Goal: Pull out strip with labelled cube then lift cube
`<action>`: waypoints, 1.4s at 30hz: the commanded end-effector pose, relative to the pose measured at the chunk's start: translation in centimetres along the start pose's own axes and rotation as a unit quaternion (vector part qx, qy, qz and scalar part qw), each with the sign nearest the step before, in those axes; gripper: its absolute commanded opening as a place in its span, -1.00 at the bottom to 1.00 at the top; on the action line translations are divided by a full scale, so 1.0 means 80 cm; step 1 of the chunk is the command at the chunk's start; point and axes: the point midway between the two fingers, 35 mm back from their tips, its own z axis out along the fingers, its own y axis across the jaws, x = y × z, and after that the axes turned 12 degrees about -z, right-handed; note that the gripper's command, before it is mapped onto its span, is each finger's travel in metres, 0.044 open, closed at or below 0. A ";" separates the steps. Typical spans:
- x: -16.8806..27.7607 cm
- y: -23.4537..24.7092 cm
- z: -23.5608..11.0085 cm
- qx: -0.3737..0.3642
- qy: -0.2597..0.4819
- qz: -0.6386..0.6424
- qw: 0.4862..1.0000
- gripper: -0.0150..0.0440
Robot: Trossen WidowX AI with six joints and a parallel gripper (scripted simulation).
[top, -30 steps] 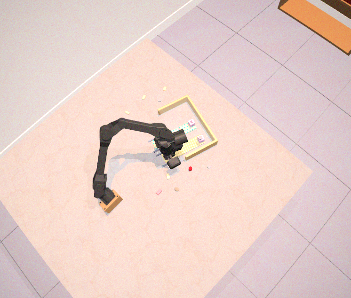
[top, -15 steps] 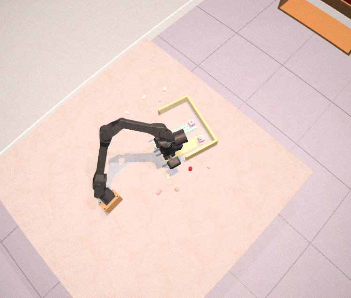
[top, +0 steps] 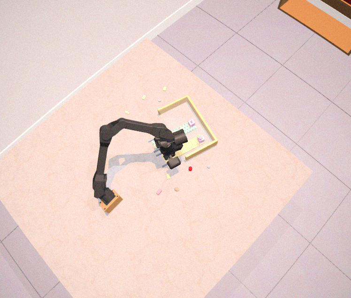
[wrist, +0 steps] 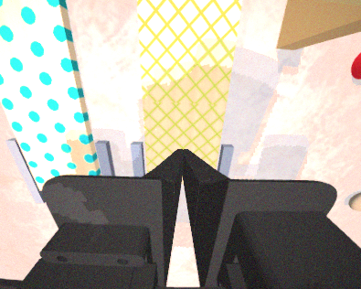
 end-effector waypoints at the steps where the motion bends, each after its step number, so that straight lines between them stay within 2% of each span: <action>1: 0.000 0.001 0.003 -0.002 0.000 0.001 1.000 -0.49; 12: 0.002 0.001 0.004 -0.002 0.000 0.001 1.000 -0.49; 42: 0.059 0.011 0.006 -0.002 0.001 0.002 1.000 -0.49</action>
